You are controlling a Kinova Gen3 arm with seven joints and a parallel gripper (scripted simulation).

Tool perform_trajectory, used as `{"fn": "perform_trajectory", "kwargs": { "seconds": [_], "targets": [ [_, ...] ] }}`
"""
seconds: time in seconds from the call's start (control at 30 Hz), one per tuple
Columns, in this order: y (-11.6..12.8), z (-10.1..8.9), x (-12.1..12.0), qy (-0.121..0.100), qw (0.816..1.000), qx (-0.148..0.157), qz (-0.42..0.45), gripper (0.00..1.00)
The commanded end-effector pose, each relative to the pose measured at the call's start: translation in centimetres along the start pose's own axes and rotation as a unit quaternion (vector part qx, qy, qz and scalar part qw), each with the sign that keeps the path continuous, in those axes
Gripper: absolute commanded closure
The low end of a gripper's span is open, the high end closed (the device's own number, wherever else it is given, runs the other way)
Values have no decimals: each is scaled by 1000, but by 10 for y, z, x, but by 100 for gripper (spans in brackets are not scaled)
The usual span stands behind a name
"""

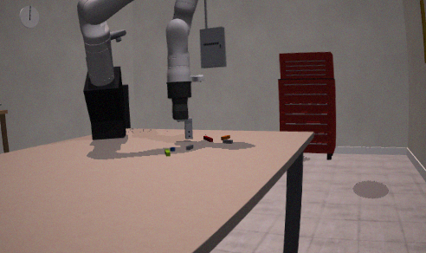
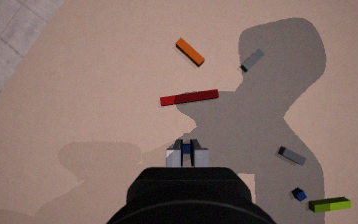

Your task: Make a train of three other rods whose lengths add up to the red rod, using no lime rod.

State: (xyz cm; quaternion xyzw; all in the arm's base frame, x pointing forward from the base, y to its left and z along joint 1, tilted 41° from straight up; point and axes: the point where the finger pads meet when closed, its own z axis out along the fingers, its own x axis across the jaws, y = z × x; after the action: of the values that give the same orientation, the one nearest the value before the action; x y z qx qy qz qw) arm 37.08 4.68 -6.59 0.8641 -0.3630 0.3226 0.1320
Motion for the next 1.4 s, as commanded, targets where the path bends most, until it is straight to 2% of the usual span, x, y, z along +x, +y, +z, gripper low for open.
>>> {"fn": "perform_trajectory", "kwargs": {
  "seconds": [0.0,0.5,0.57,0.93,1.37],
  "targets": [
    [-4,-5,-2,-2,1000,6,-2,76],
    [-4,-57,-2,-2,1000,5,-2,76],
    [-4,-57,-2,-2,1000,5,-2,76],
    [-3,-82,-2,-2,1000,5,-2,76],
    [-3,-90,-2,-2,1000,5,-2,76]
  ]
}}
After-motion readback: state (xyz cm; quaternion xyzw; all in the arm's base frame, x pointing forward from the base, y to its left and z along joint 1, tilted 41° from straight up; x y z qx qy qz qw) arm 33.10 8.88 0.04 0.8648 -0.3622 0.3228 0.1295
